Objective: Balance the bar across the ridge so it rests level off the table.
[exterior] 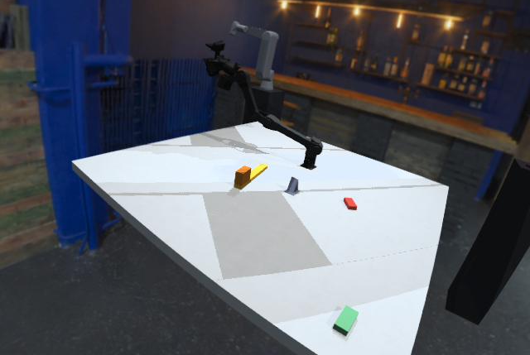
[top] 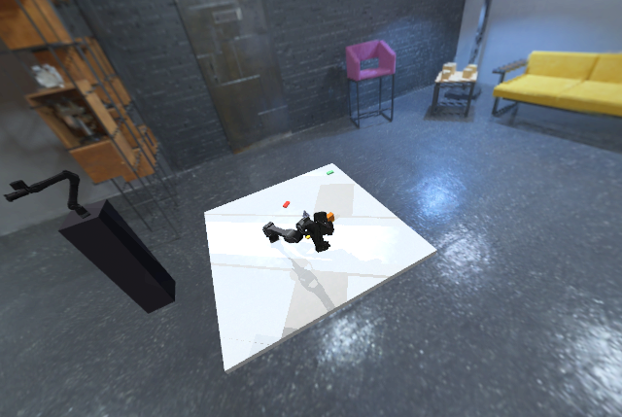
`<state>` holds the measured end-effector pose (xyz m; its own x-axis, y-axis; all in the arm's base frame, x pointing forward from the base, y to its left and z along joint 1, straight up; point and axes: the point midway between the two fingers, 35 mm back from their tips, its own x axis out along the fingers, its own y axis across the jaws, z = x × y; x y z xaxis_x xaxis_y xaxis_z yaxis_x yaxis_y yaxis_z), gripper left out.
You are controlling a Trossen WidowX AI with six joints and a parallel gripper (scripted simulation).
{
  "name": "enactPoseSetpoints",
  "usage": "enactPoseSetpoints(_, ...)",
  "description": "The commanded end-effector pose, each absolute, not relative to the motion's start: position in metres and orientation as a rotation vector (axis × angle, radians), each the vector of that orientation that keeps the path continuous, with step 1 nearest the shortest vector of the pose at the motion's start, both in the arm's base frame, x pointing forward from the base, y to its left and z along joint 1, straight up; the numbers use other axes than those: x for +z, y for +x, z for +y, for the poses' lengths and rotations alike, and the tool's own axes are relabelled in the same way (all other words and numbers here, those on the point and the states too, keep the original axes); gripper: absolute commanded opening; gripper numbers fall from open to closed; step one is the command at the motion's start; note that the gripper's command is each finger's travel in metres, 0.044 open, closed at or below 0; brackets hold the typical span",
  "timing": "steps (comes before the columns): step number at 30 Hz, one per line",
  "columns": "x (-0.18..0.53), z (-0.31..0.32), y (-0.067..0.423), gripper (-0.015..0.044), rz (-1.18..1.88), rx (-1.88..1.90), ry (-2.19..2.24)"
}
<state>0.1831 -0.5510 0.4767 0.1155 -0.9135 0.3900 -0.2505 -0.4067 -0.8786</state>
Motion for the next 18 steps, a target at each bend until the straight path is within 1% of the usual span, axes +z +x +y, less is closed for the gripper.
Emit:
enactPoseSetpoints(1,0.478,-0.55,0.182,0.0374,1.138,-1.322,-1.758)
enactPoseSetpoints(3,0.489,-0.545,0.175,0.0321,1.152,-1.351,-1.783)
enactPoseSetpoints(4,0.497,-0.541,0.169,0.0315,1.162,-1.374,-1.801)
enactPoseSetpoints(10,0.557,-0.509,0.11,0.0315,1.103,-1.61,-1.822)
enactPoseSetpoints(14,0.596,-0.475,0.097,0.0315,0.953,-1.728,-1.861)
enactPoseSetpoints(18,0.628,-0.444,0.064,0.0315,0.872,-1.864,-1.875)
